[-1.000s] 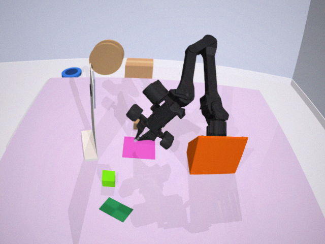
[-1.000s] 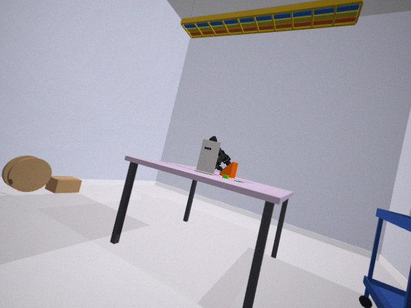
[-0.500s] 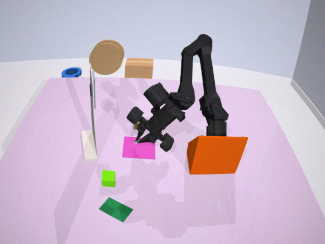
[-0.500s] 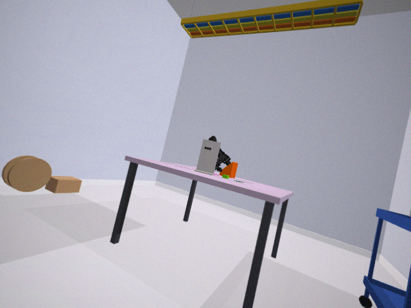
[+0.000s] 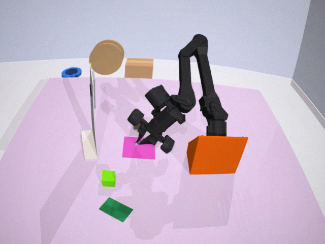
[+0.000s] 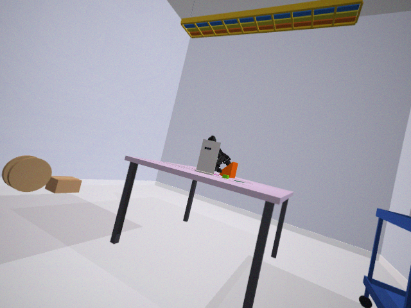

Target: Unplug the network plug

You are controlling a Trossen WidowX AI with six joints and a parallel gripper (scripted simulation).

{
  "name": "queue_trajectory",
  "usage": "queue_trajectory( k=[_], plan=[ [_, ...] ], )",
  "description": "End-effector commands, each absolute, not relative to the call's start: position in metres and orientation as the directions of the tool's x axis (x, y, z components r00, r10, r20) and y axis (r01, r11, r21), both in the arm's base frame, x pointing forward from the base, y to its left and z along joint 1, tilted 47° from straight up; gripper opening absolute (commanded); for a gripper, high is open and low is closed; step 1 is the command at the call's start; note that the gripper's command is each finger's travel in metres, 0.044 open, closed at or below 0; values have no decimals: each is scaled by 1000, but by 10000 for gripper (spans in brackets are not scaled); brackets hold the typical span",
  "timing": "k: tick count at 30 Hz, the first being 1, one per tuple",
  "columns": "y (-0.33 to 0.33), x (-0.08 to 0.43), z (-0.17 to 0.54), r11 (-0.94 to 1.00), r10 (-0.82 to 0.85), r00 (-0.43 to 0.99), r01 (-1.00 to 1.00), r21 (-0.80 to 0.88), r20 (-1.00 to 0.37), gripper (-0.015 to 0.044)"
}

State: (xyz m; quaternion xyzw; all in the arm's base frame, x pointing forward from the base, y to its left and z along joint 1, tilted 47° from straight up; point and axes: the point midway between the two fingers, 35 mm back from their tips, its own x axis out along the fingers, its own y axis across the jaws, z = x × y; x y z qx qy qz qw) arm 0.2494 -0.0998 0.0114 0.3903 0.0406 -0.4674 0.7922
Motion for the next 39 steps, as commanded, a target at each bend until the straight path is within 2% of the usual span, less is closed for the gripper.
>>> queue_trajectory(
  k=[1, 15, 21, 39],
  plan=[
    [-101, 249, 10, 262, -707, 561, 773, 578, -431, 0],
    [-103, 249, 10, 259, -709, 560, 772, 580, -429, 0],
    [-103, 249, 10, 259, -709, 560, 772, 580, -429, 156],
    [-96, 246, 13, 257, -708, 559, 773, 580, -432, 156]
  ],
)
